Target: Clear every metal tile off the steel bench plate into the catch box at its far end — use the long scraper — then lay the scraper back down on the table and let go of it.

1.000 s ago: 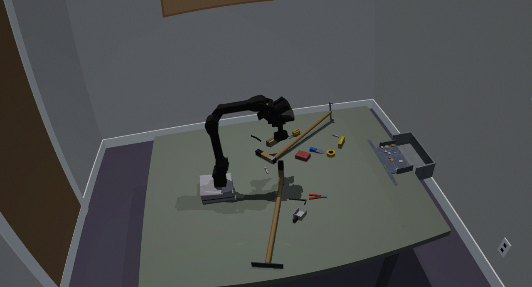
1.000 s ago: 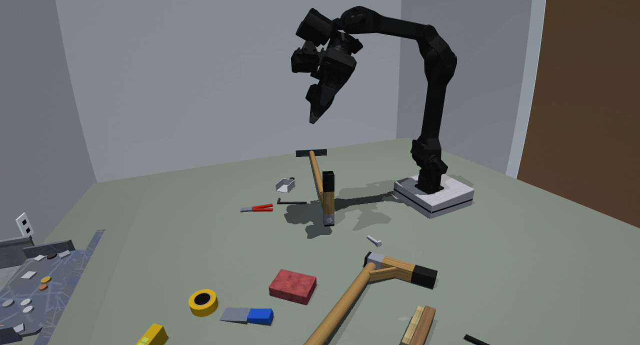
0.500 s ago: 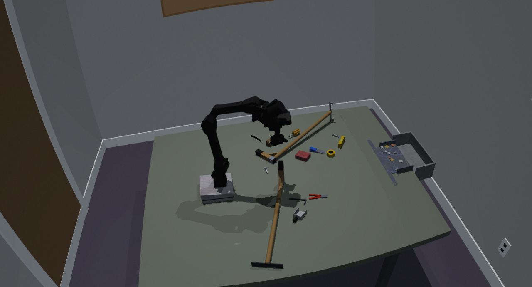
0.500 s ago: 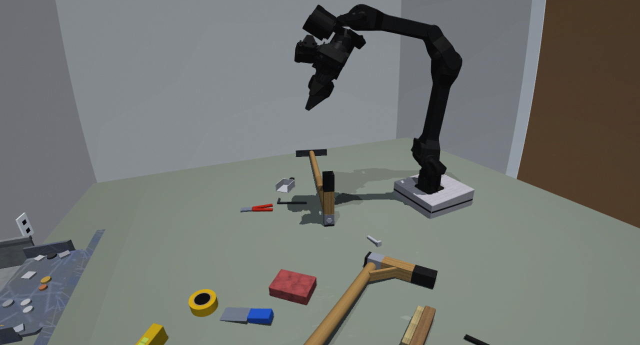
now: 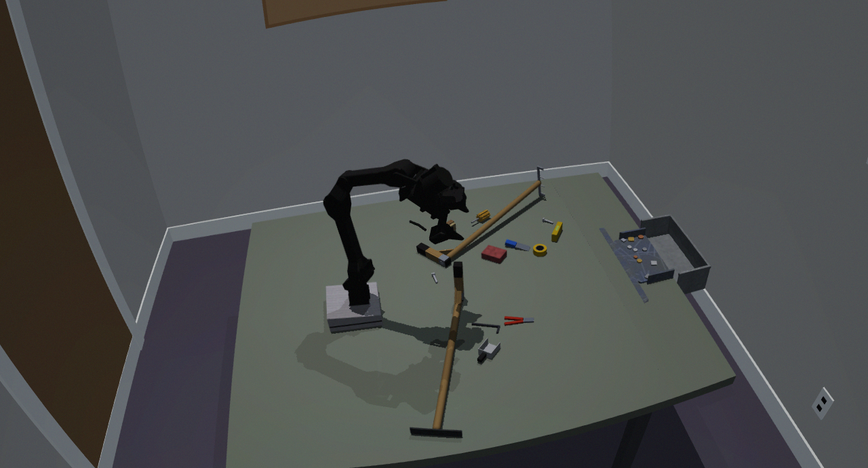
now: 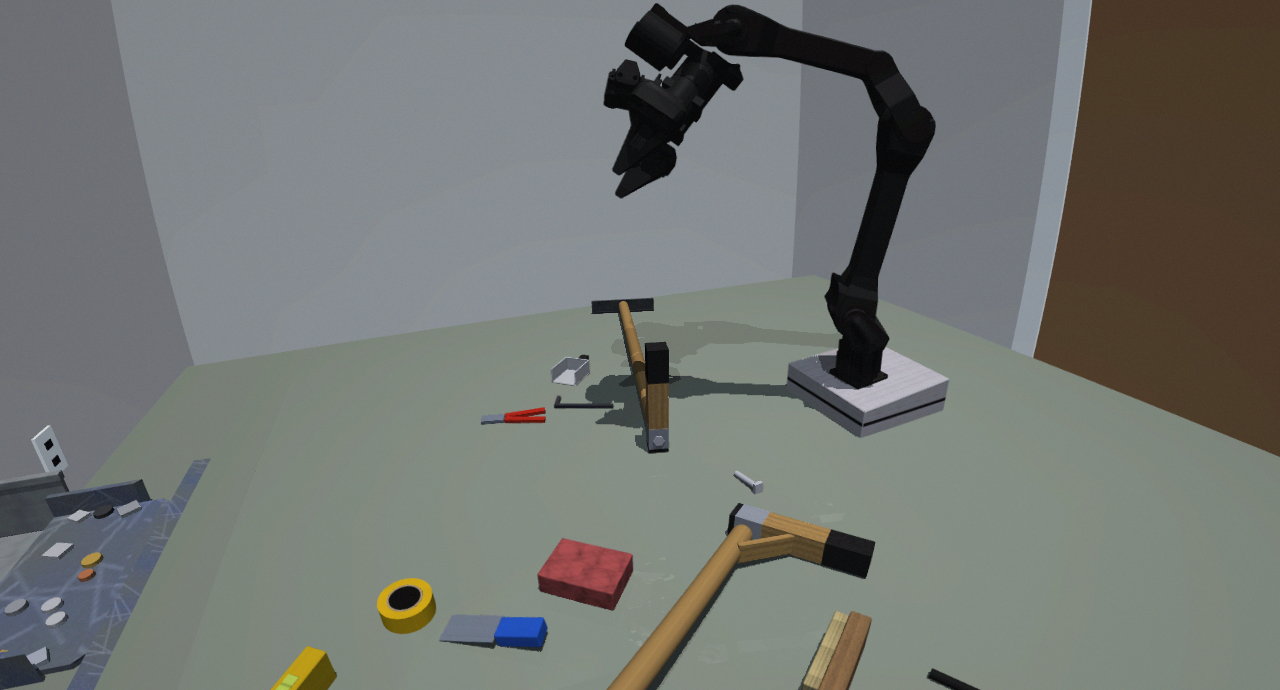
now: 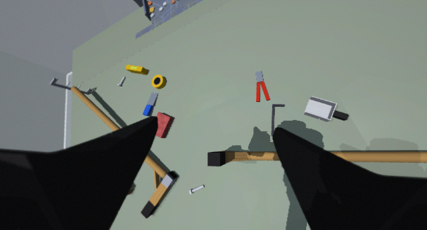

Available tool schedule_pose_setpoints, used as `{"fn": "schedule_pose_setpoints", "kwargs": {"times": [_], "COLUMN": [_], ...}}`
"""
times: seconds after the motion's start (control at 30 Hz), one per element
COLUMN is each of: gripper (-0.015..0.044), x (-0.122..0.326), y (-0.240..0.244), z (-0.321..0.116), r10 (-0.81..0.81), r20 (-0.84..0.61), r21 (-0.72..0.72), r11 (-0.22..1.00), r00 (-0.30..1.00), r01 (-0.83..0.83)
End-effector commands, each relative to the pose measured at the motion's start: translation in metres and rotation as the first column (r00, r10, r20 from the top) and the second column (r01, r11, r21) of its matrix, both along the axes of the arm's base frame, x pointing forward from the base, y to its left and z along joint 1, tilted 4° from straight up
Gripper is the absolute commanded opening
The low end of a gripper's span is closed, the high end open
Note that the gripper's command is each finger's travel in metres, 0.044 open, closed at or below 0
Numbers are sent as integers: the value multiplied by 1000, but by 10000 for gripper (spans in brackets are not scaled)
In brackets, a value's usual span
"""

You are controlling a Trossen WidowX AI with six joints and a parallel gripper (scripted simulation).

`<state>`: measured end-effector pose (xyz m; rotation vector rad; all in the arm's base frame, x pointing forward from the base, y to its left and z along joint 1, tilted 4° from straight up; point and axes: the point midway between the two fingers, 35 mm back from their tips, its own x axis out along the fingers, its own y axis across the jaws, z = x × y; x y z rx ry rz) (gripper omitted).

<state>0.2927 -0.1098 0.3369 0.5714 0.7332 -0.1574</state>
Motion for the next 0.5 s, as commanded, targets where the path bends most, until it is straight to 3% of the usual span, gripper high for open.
{"fn": "schedule_pose_setpoints", "kwargs": {"times": [0.0,0.47], "gripper": [440,440], "x": [-10,-48], "y": [-15,-57], "z": [3,14], "r10": [-53,-226], "r20": [7,34], "r21": [-28,-102], "r11": [998,968], "r00": [999,974], "r01": [53,228]}}
